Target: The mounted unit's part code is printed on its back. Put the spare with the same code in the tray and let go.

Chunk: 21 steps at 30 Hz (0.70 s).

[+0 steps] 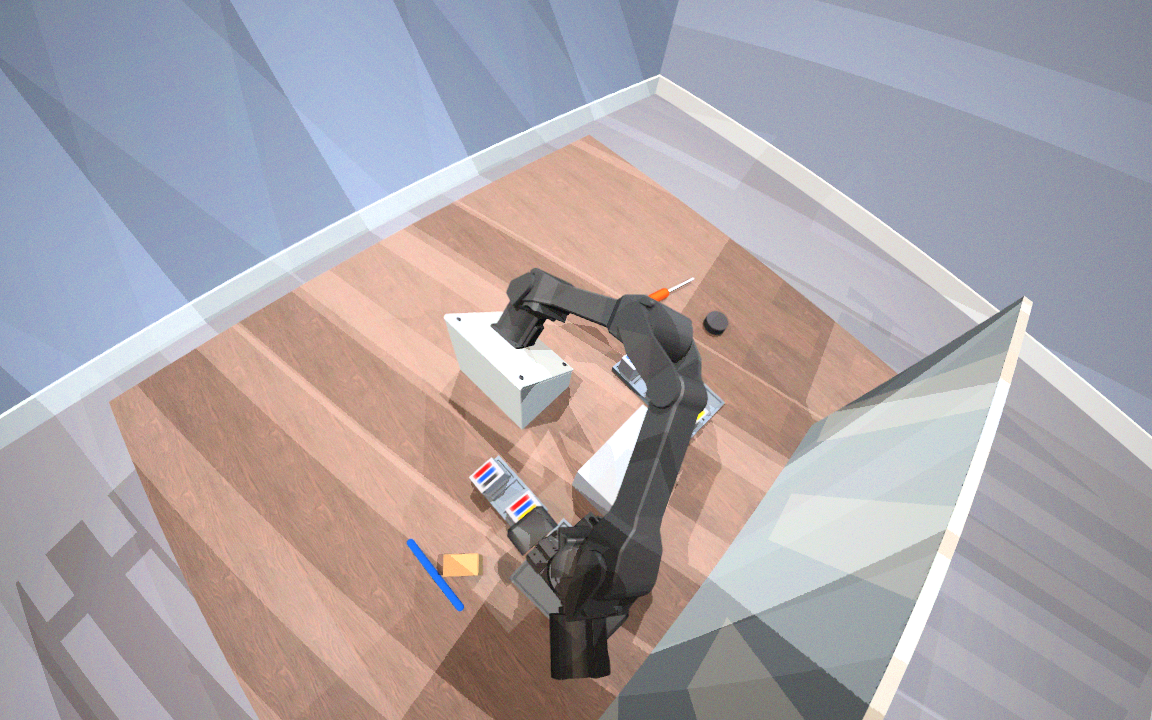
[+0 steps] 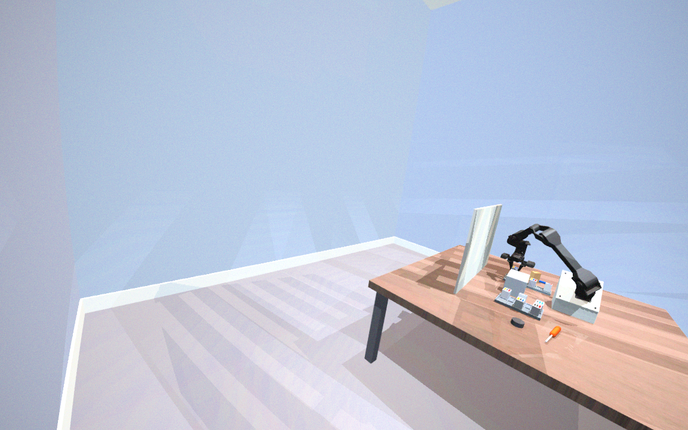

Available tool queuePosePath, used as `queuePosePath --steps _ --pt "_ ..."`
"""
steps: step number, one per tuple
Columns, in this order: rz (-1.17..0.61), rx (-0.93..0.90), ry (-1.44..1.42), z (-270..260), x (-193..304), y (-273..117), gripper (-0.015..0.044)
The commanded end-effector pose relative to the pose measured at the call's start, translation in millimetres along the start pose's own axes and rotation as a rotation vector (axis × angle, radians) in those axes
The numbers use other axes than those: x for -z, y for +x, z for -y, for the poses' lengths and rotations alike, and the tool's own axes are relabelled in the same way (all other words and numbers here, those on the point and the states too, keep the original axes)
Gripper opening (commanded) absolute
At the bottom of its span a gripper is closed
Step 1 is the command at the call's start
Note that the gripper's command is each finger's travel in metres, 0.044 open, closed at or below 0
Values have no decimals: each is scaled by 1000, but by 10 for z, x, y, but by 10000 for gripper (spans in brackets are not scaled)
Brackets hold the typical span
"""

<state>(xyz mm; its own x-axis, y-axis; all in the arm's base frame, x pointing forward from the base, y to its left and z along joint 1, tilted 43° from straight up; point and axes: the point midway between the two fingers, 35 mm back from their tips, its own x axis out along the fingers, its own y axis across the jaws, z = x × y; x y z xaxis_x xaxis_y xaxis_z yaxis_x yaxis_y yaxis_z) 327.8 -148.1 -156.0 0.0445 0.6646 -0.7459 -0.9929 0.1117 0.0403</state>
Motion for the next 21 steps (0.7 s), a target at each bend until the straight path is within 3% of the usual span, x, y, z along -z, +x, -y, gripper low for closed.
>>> queuePosePath --steps 1,21 --pt "8 -4 11 -29 -4 72 0" --pt "10 -5 10 -64 -25 247 0"
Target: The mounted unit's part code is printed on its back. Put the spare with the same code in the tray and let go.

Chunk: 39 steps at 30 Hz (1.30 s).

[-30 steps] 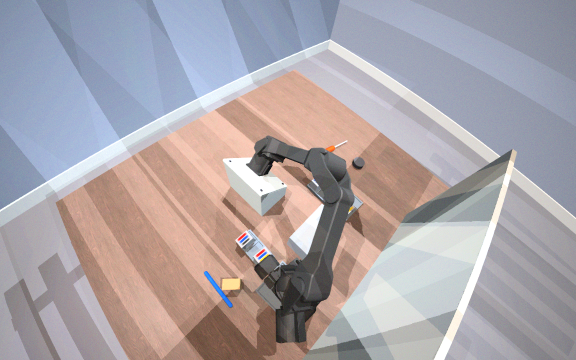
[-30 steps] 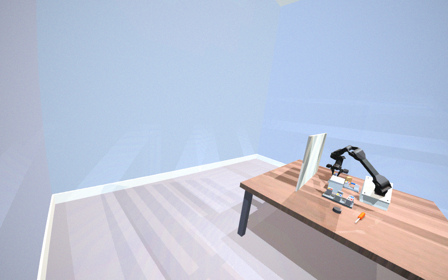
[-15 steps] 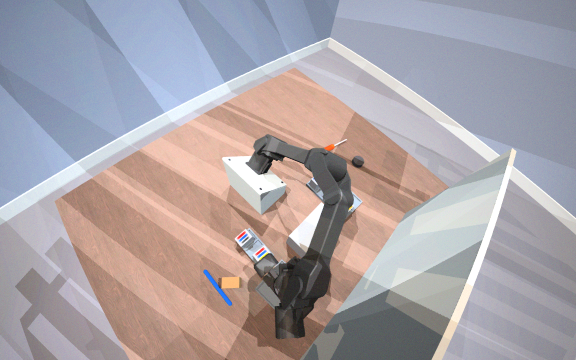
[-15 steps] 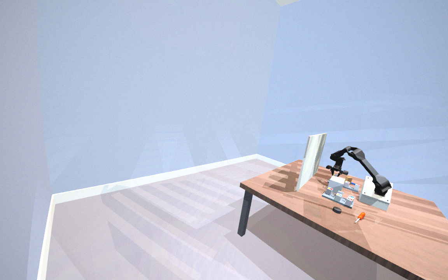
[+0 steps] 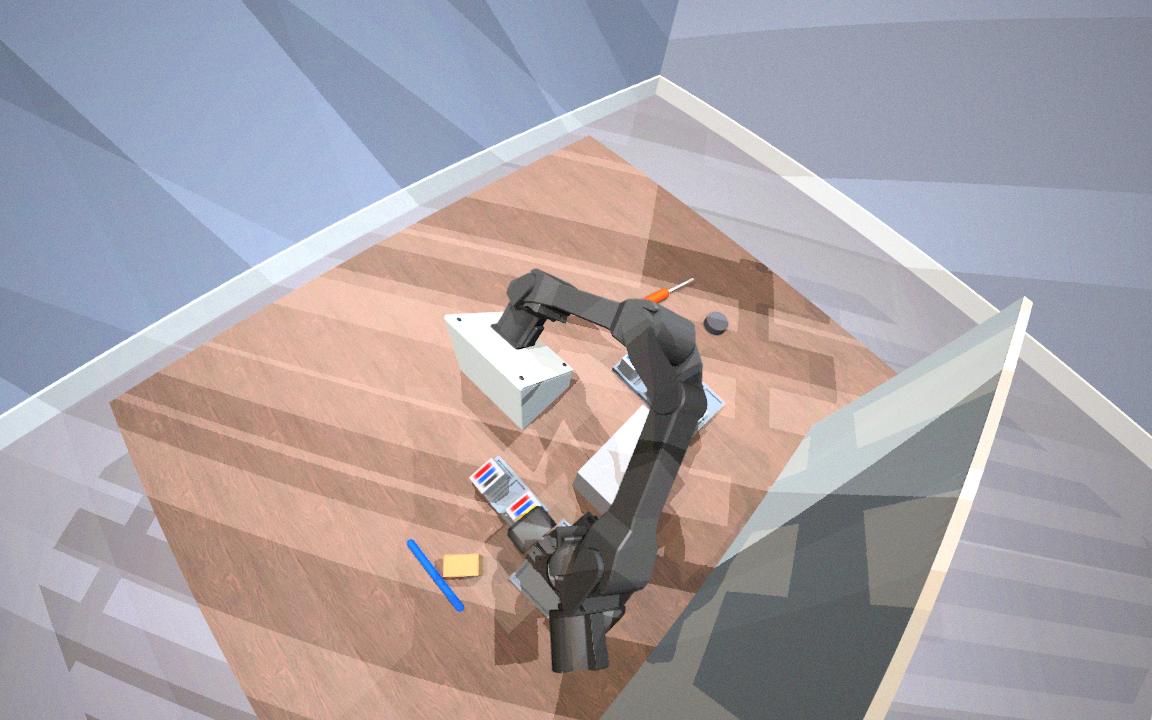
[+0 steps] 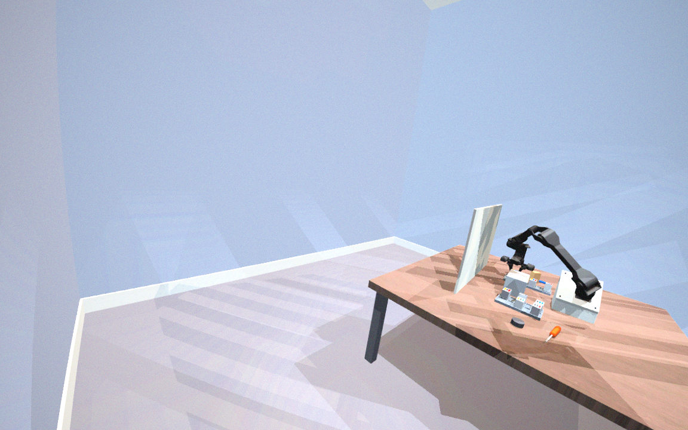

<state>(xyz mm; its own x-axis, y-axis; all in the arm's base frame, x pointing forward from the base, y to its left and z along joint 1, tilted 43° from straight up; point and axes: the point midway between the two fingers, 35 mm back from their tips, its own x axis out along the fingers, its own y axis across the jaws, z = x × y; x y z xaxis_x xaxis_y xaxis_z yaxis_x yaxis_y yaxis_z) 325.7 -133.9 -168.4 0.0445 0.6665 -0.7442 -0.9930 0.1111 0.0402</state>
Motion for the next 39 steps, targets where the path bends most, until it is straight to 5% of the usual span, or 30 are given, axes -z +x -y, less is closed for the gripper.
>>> queuePosePath --steps 1,9,26,29,35,39 --pt "8 -4 11 -34 -6 70 0" --pt "8 -4 11 -39 -9 92 0" --pt "2 -2 1 -19 -8 61 440" --pt "1 -2 3 -5 2 -52 440" --pt "2 -5 11 -25 13 -949 440" --pt "3 -5 12 -36 9 -1016 440"
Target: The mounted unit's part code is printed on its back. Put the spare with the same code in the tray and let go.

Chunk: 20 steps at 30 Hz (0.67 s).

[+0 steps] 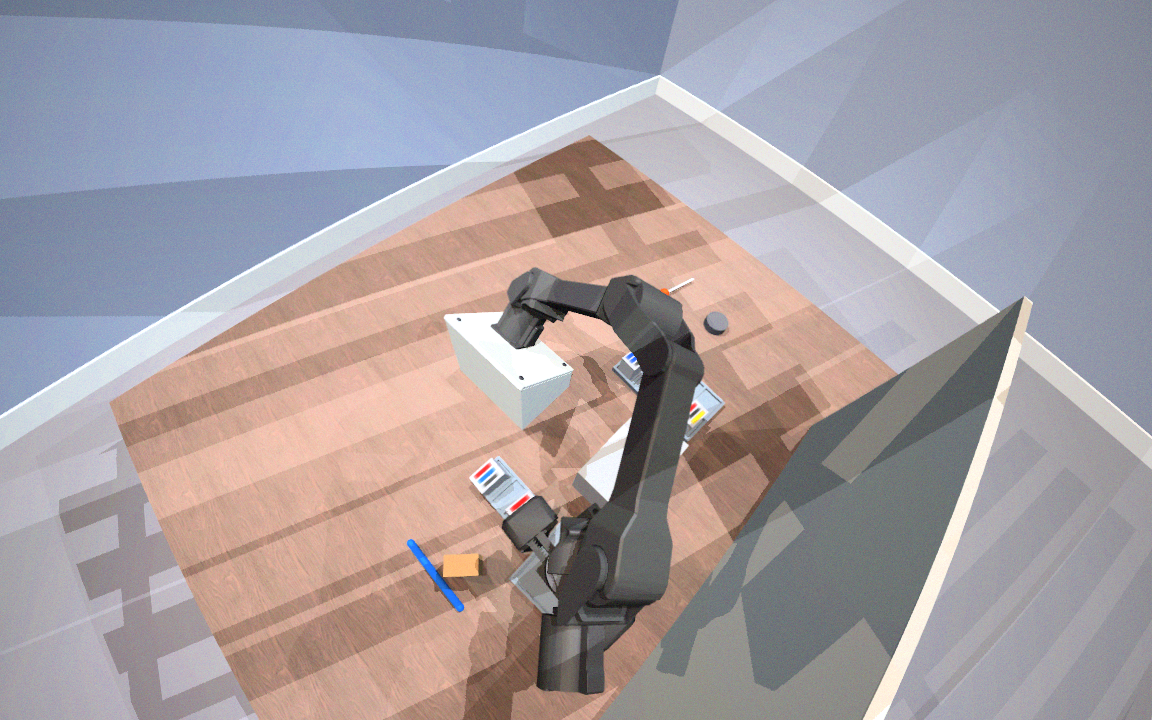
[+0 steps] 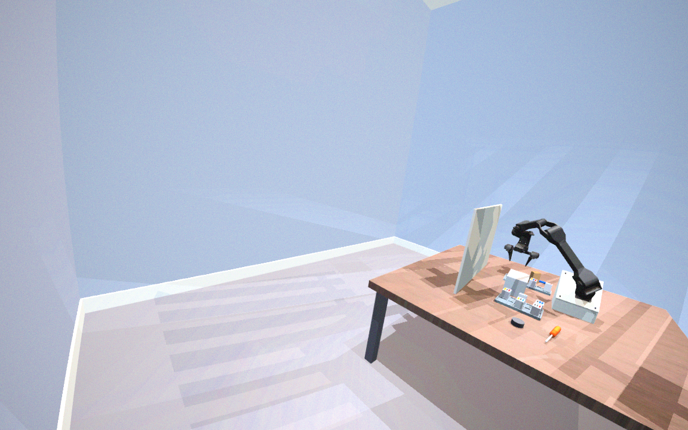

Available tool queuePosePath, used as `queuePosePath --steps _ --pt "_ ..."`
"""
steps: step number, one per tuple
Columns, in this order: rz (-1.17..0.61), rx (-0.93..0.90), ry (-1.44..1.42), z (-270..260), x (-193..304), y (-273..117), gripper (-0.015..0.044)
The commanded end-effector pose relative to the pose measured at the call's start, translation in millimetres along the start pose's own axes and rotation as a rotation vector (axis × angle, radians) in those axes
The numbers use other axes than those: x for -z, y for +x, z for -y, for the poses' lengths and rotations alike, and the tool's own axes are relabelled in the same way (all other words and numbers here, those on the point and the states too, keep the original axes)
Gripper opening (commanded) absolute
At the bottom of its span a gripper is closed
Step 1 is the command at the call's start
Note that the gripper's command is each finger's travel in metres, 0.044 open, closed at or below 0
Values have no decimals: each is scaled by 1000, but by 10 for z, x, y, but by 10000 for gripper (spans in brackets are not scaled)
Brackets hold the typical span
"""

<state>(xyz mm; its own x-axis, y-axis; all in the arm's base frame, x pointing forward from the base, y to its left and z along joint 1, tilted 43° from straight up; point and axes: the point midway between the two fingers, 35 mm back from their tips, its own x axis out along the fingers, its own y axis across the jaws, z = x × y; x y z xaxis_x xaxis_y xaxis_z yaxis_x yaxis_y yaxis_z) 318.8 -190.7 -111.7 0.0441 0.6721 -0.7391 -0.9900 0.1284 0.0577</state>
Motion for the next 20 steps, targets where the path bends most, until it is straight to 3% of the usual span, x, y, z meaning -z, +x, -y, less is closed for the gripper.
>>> queuePosePath --steps 1,20 --pt "-5 -4 -13 -8 -40 -212 440" --pt "-7 11 -5 7 -16 -181 440"
